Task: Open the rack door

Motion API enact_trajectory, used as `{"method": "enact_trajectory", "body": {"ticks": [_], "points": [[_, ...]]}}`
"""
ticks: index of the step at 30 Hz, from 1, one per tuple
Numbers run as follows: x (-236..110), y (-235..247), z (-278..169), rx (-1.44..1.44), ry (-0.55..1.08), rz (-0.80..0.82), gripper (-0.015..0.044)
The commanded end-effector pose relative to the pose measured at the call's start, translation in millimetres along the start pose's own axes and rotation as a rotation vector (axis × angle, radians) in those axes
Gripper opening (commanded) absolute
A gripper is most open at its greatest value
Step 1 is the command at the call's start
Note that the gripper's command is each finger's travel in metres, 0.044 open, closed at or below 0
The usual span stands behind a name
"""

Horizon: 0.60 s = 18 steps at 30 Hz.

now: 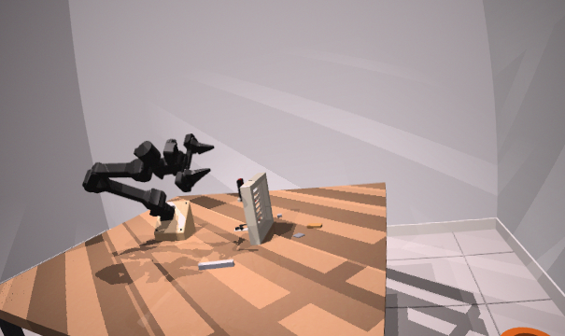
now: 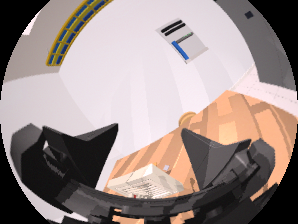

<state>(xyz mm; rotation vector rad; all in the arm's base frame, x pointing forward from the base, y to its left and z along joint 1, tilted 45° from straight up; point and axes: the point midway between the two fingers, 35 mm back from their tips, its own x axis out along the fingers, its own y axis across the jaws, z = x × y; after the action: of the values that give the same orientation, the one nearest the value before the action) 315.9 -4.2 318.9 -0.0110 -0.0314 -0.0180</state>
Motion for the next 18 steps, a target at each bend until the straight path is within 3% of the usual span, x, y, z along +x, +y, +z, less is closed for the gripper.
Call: {"method": "enact_trajectory", "body": {"ticks": [1,5,18], "points": [[0,0,0,0.001,0.002,0.000,0.0374],[7,4,-8,0.018,0.054,0.001,0.0285],[39,30,-62,0.085,0.382,-0.015,0.0285]]}}
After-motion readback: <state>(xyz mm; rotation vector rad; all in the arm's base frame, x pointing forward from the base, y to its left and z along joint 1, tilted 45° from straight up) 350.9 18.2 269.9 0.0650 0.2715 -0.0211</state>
